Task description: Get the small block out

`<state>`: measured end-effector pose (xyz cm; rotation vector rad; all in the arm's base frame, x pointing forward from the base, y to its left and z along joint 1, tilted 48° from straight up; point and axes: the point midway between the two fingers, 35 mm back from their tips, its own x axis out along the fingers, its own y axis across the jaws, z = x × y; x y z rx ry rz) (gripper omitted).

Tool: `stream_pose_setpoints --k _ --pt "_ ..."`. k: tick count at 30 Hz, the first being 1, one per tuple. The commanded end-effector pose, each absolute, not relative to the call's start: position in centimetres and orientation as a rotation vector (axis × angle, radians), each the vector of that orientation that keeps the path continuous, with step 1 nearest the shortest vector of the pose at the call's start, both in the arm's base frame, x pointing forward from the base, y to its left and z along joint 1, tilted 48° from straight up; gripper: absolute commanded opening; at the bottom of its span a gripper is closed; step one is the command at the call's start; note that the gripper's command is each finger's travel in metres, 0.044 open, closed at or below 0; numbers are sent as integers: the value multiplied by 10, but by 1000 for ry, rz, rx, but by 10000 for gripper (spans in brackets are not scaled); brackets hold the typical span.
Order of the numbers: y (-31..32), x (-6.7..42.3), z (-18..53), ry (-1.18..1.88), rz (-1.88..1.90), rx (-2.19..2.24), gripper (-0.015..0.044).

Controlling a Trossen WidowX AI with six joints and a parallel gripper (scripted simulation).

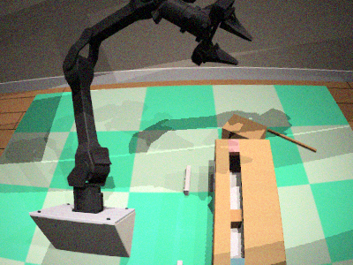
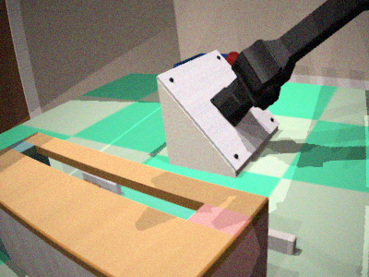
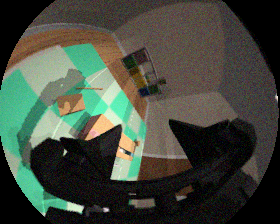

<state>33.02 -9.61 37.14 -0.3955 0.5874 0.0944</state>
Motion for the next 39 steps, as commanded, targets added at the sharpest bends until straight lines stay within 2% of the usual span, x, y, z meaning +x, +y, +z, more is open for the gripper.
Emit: stream_pose_setpoints --k 1,11,20,39 --pt "-101 342 298 773 308 -539 400" --pt "-96 332 186 947 796 -725 400" --pt "-79 298 109 901 1288 -770 400" --pt "-75 298 103 896 1304 -770 400"
